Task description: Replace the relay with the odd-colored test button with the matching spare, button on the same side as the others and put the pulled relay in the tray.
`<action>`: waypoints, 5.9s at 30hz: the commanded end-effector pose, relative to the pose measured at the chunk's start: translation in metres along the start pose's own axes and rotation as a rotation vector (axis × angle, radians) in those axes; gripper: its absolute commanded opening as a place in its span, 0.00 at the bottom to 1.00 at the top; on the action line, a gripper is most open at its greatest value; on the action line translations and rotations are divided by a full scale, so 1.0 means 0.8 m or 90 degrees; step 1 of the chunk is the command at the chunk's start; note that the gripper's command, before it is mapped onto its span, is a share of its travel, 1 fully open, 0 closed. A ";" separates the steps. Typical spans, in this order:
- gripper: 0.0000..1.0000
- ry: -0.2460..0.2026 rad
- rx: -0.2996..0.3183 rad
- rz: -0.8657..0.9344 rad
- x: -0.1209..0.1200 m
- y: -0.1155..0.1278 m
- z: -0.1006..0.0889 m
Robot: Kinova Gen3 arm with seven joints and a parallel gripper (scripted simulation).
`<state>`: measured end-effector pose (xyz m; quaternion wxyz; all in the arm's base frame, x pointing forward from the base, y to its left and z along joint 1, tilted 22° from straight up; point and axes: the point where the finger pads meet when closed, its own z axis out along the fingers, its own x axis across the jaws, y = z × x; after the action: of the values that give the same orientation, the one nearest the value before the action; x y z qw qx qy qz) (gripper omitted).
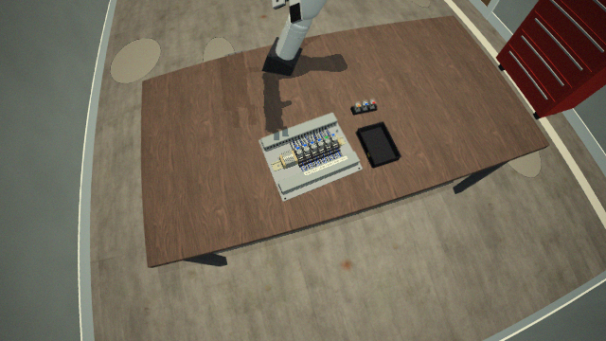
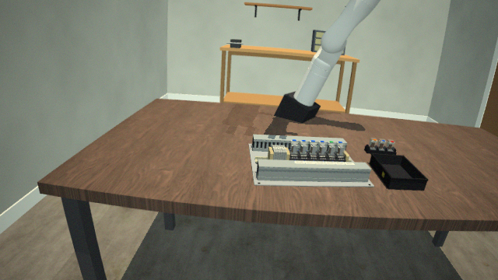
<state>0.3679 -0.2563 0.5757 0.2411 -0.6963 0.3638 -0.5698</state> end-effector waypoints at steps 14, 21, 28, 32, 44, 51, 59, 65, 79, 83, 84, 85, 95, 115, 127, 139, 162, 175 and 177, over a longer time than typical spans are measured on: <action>1.00 -0.105 -0.009 -0.066 0.010 0.001 -0.002; 1.00 -0.144 -0.019 -0.093 0.007 0.001 -0.002; 1.00 -0.203 -0.024 -0.128 0.009 0.001 -0.002; 1.00 -0.236 -0.028 -0.148 0.010 0.001 -0.002; 1.00 -0.315 -0.043 -0.198 0.009 0.001 -0.002; 1.00 -0.373 -0.048 -0.233 0.010 0.001 -0.001; 1.00 -0.415 -0.064 -0.261 0.009 0.002 -0.003; 1.00 -0.465 -0.066 -0.290 0.009 0.000 0.000; 1.00 -0.552 -0.085 -0.344 0.008 0.000 -0.001; 1.00 -0.586 -0.084 -0.363 0.007 -0.002 0.002; 1.00 -0.594 -0.084 -0.368 0.007 -0.002 0.003; 1.00 -0.603 -0.083 -0.373 0.006 -0.003 0.004; 1.00 -0.648 -0.097 -0.401 0.008 0.000 -0.001; 1.00 -0.703 -0.082 -0.460 0.004 -0.004 0.006; 1.00 -0.659 -0.081 -0.481 0.003 -0.004 0.005; 1.00 -0.759 -0.077 -0.466 0.005 -0.004 0.003; 1.00 -0.668 -0.081 -0.484 0.005 -0.002 0.000; 1.00 -0.628 -0.083 -0.492 0.005 -0.001 0.000; 1.00 -0.648 -0.082 -0.488 0.006 -0.001 0.000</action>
<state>0.3684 -0.2587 0.5781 0.1090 -0.9697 -0.0309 -0.2164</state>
